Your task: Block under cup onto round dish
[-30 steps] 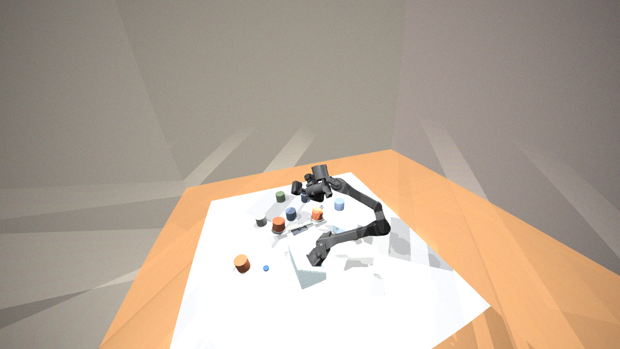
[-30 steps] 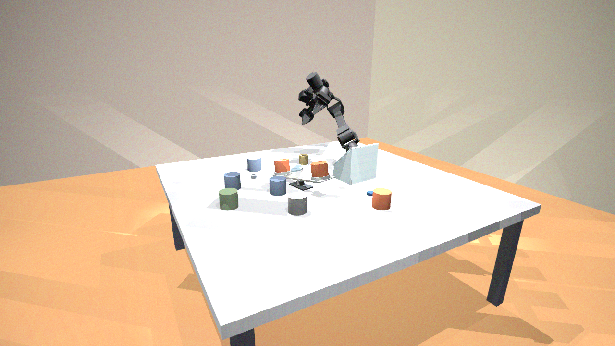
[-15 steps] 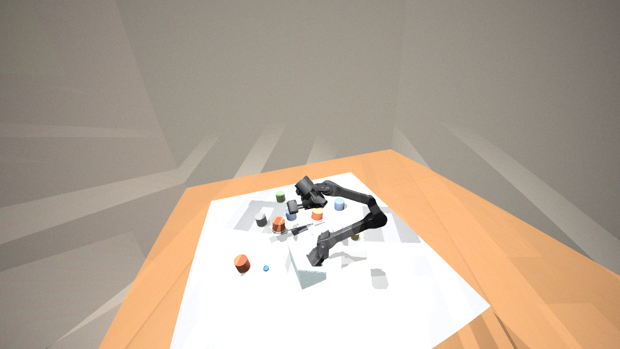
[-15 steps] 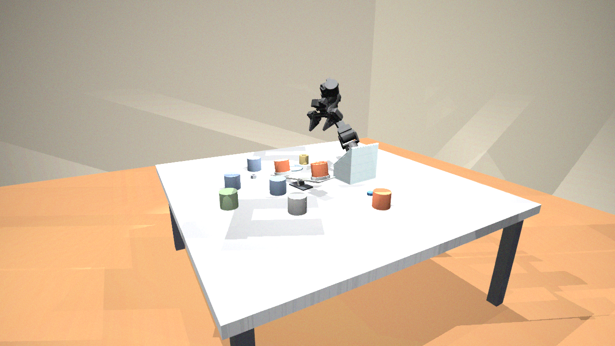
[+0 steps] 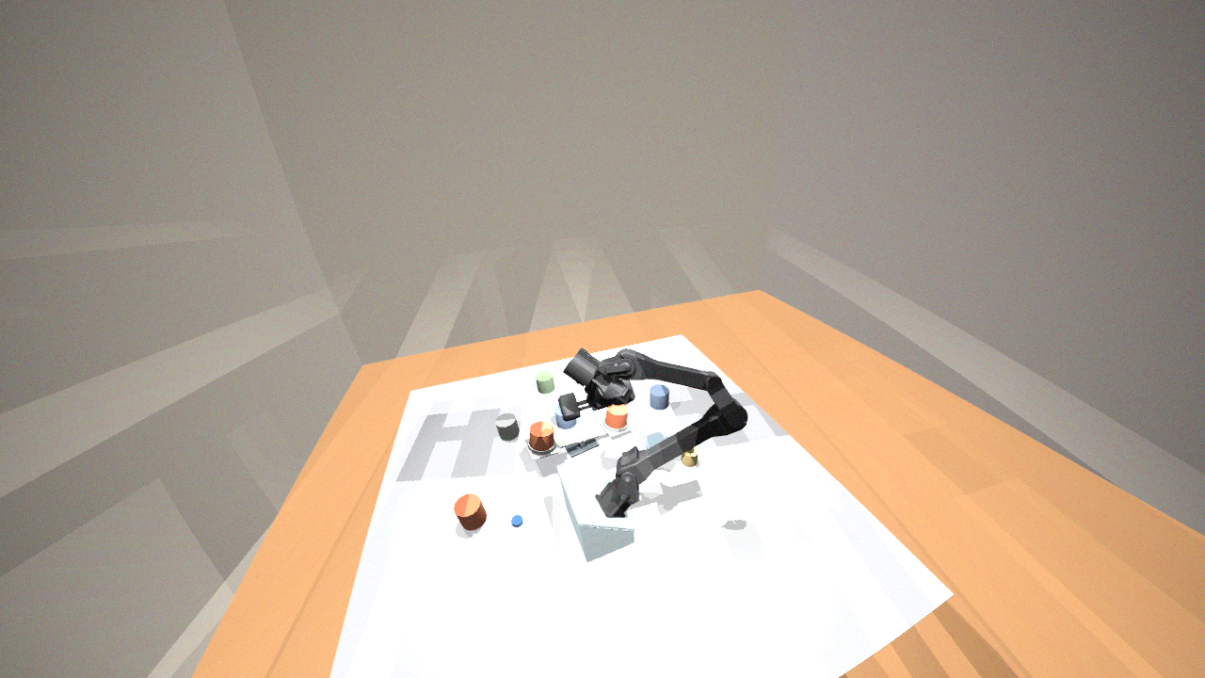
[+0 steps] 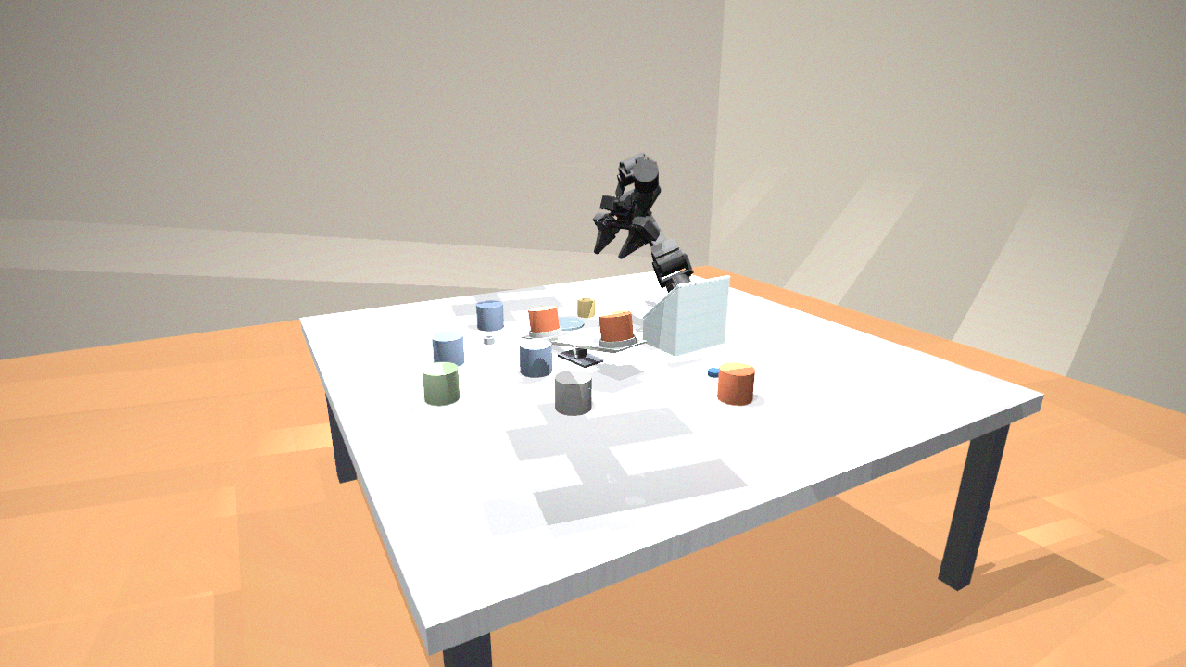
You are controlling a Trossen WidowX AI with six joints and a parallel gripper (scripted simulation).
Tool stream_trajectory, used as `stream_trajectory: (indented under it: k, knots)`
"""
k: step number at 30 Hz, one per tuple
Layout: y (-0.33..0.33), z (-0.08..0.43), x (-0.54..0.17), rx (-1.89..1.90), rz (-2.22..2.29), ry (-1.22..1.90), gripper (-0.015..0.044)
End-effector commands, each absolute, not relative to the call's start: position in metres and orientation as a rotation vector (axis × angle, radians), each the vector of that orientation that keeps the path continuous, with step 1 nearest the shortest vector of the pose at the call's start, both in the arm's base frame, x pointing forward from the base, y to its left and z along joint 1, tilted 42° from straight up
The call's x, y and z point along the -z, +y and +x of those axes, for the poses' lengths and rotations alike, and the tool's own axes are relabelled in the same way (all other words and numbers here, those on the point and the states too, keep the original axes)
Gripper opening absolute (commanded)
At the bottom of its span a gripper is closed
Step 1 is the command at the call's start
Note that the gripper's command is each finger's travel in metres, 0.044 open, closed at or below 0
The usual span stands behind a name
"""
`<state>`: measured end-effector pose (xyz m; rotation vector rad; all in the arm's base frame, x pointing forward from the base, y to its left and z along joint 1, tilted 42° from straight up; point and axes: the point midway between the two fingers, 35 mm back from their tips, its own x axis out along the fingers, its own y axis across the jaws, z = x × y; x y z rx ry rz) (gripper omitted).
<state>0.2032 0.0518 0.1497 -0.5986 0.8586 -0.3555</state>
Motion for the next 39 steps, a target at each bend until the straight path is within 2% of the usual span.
stream_trajectory:
  k: [1,39]
  knots:
    - [0.048,0.214,-0.154,0.439,-0.497,0.876,0.044]
    - [-0.069,0.301,-0.159,1.276,0.397,0.8,0.044]
